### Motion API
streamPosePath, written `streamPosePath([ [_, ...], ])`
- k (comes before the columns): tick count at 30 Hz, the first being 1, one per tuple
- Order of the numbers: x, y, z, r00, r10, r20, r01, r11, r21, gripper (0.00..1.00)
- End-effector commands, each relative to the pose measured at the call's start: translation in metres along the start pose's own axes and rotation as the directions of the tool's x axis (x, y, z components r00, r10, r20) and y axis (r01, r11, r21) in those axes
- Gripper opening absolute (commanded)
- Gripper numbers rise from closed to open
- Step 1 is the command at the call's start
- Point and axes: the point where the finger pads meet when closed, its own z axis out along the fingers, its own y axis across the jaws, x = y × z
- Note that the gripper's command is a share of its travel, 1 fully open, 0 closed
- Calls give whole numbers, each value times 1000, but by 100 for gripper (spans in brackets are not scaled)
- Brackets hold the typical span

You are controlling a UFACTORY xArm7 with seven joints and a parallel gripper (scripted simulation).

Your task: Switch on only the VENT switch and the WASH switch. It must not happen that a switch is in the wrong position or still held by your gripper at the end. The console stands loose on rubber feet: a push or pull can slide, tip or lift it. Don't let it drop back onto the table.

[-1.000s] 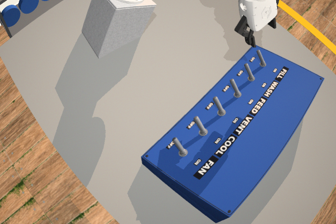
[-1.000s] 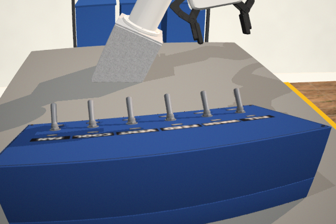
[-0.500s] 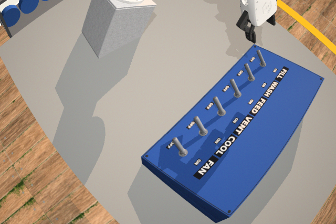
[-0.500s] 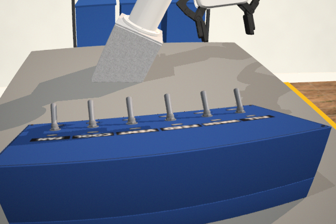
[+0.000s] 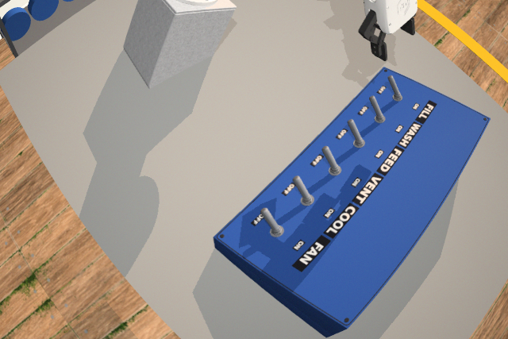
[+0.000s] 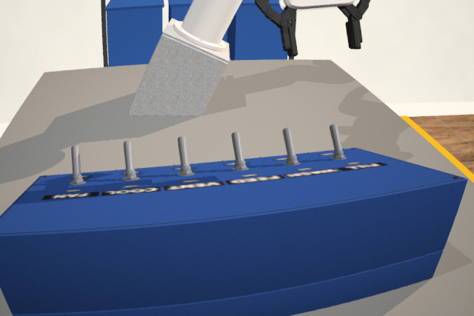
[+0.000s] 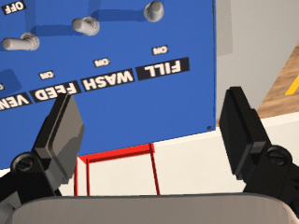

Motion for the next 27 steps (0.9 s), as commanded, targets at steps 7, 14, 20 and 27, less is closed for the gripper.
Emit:
streamPosePath([
  [7, 3, 6, -2, 1000, -28, 14, 28, 999, 23, 100],
  [14, 12, 16, -5, 994, -93, 47, 89, 993, 81, 100],
  [20, 16, 21, -7, 990, -127, 66, 120, 987, 110, 100],
  [27, 16, 21, -7, 990, -127, 66, 120, 987, 110, 76],
])
